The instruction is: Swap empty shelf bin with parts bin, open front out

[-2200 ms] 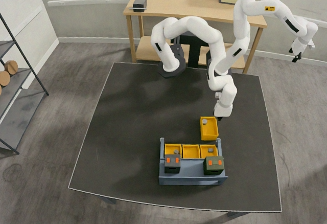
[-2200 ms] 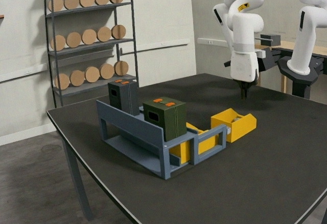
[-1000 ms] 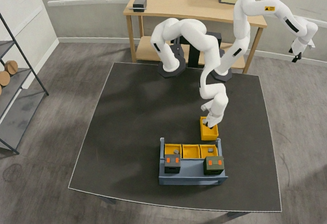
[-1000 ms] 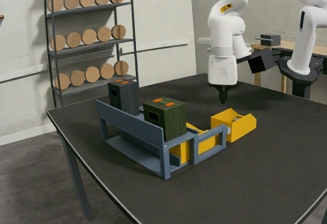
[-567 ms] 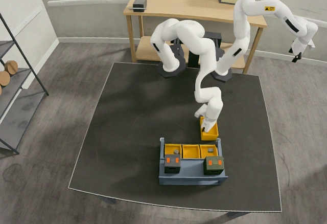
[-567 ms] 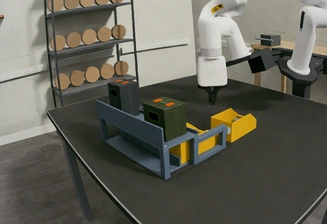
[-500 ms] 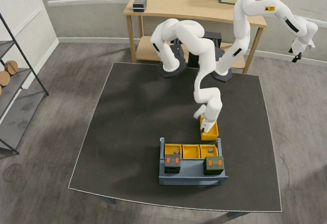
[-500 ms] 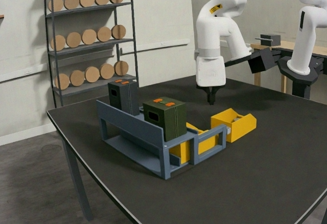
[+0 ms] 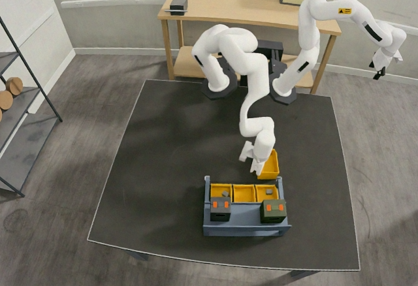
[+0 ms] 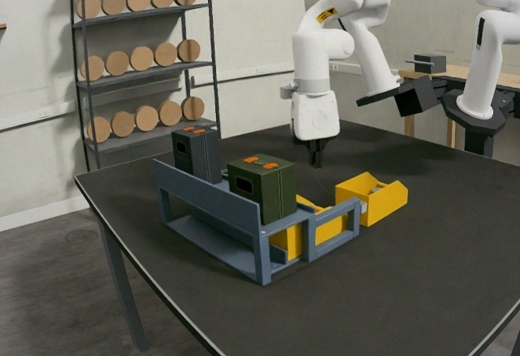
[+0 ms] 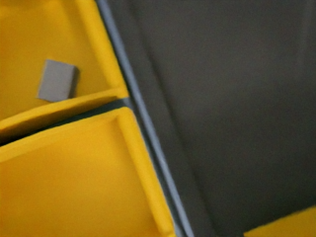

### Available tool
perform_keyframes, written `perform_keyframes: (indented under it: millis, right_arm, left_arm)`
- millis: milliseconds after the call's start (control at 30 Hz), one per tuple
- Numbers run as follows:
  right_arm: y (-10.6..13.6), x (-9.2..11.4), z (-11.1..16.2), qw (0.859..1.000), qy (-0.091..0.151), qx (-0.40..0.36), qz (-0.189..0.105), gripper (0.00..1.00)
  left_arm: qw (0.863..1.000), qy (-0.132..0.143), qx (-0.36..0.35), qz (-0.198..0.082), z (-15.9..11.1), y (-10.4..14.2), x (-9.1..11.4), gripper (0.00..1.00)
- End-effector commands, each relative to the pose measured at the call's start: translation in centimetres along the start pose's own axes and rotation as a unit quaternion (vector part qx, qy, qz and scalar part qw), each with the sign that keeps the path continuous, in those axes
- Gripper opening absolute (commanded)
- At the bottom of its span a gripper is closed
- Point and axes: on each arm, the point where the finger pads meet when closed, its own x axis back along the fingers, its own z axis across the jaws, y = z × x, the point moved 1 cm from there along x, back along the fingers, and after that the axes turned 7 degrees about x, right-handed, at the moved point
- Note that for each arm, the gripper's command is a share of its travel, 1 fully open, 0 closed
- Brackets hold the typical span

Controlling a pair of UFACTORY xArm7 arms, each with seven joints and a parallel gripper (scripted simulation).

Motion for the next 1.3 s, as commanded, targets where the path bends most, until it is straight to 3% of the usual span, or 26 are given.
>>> perform_keyframes:
  millis: [0, 367, 633, 667, 1267]
  right_arm:
    - [-0.9, 0.1, -1.3, 0.998, -0.002, 0.057, -0.007, 0.0]
    - [-3.4, -0.2, -3.7, 0.986, -0.007, 0.169, -0.008, 0.0]
    - [-3.6, -0.2, -4.0, 0.983, -0.007, 0.181, -0.008, 0.0]
    - [-3.6, -0.2, -4.0, 0.983, -0.007, 0.181, -0.008, 0.95]
    - [-3.6, -0.2, -4.0, 0.983, -0.007, 0.181, -0.008, 0.95]
  left_arm:
    - [1.0, 0.001, 0.0, 0.002, 0.0, -0.1, 0.2, 1.0]
    - [1.0, 0.001, 0.0, 0.002, 0.0, -0.1, 0.2, 1.0]
    - [1.0, 0.001, 0.0, 0.002, 0.0, -0.1, 0.2, 1.0]
    - [1.0, 0.001, 0.0, 0.002, 0.0, -0.1, 0.2, 1.0]
    - [1.0, 0.001, 0.0, 0.002, 0.0, -0.1, 0.2, 1.0]
